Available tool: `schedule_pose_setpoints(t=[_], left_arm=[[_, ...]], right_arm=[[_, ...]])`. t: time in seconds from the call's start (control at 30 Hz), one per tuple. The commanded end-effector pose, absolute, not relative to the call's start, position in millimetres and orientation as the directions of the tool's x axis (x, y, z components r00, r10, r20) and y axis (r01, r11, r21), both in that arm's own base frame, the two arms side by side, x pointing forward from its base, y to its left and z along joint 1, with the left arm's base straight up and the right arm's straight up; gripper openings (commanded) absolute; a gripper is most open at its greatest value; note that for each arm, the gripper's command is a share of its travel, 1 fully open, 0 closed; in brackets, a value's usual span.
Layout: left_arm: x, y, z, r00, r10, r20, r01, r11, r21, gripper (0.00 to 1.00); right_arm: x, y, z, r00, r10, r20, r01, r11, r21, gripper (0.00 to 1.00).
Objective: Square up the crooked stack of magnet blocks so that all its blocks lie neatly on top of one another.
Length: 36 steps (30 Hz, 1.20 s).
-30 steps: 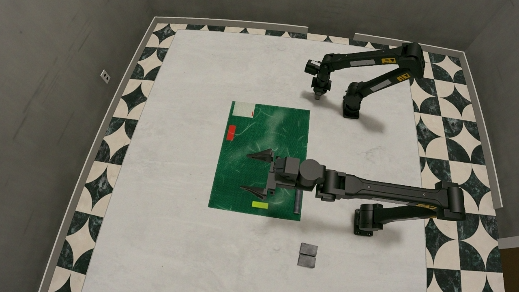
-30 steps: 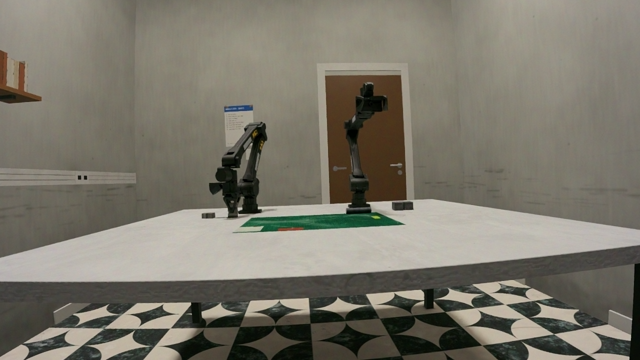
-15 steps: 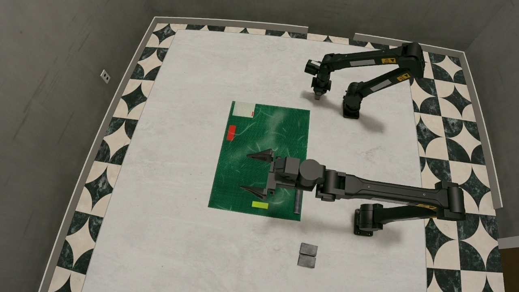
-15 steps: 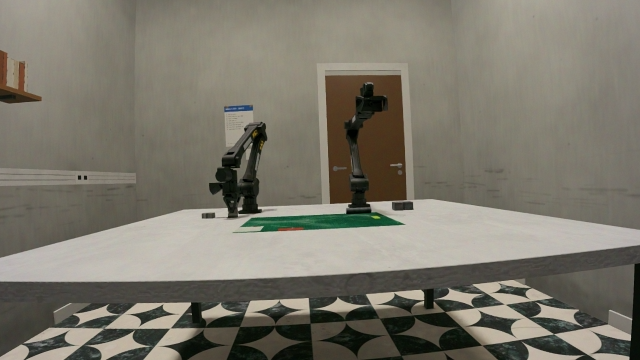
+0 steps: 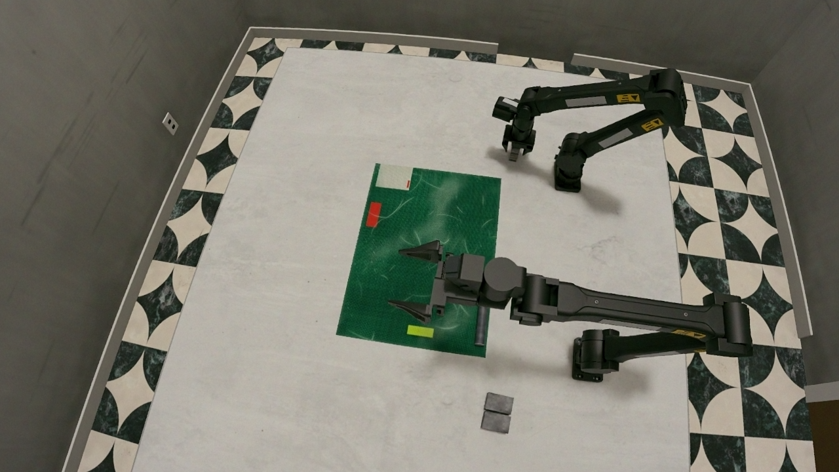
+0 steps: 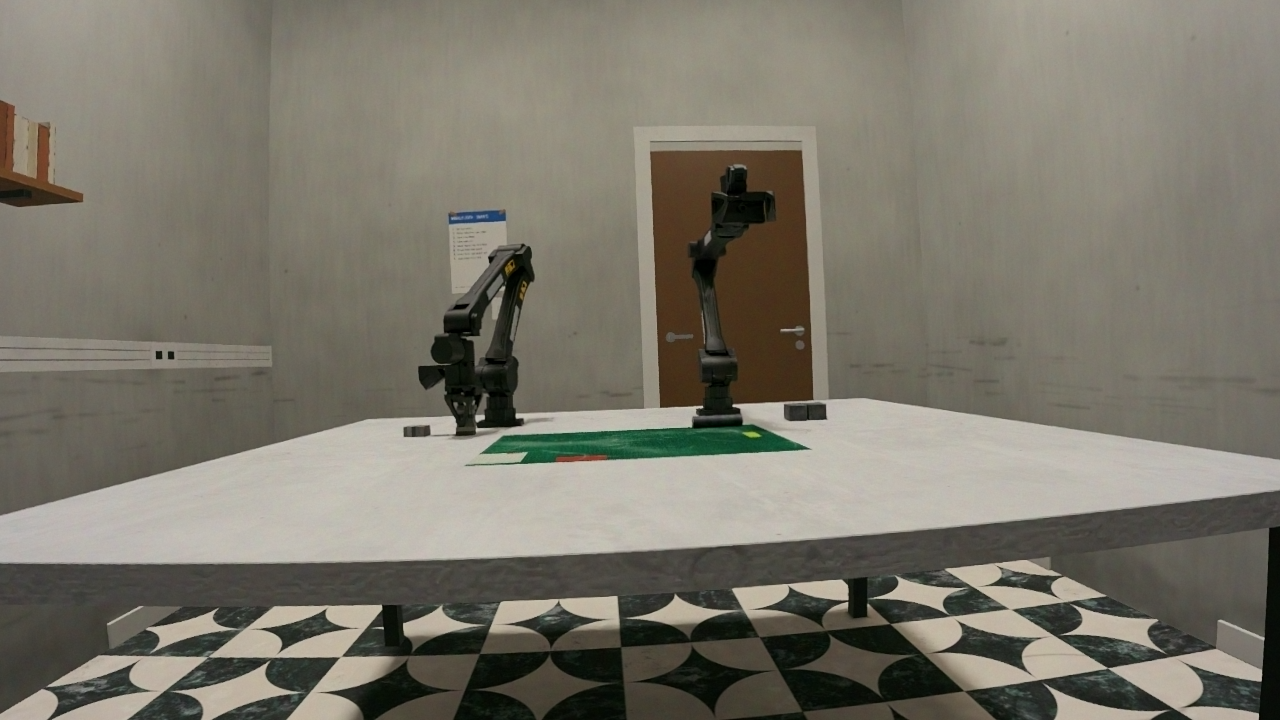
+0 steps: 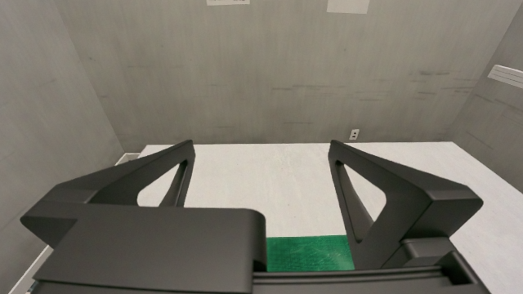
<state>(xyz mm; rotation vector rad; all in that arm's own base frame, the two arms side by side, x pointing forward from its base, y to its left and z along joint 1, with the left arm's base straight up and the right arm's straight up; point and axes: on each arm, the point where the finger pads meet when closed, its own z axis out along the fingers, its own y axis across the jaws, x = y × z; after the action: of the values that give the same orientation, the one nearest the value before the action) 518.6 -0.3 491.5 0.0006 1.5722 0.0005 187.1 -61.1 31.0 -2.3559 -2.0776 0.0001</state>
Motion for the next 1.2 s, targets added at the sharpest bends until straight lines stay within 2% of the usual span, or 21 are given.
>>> schedule_pose_setpoints(t=[0.0,0.27,0.4,0.57,0.6,1.17], left_arm=[[518,-3,518,0.046,-0.015,-0.999,0.004,1.0,-0.015,1.0],[518,-3,518,0.046,-0.015,-0.999,0.004,1.0,-0.015,1.0],[518,-3,518,0.046,-0.015,-0.999,0.004,1.0,-0.015,1.0],[518,-3,518,0.046,-0.015,-0.999,0.004,1.0,-0.015,1.0],[518,-3,518,0.046,-0.015,-0.999,0.004,1.0,-0.015,1.0],[518,-3,518,0.046,-0.015,-0.999,0.004,1.0,-0.015,1.0]], right_arm=[[195,-63,37,0.123,0.992,-0.001,0.992,-0.123,0.011,0.6],[212,-69,65,0.115,0.993,-0.013,0.991,-0.113,0.068,0.6],[184,-60,40,0.125,0.992,0.004,0.992,-0.125,-0.018,0.6],[201,-66,52,0.126,0.992,-0.006,0.992,-0.126,0.03,0.6],[201,-66,54,0.129,0.992,-0.005,0.991,-0.128,0.025,0.3],[201,-66,54,0.128,0.992,-0.005,0.991,-0.128,0.025,0.3]])
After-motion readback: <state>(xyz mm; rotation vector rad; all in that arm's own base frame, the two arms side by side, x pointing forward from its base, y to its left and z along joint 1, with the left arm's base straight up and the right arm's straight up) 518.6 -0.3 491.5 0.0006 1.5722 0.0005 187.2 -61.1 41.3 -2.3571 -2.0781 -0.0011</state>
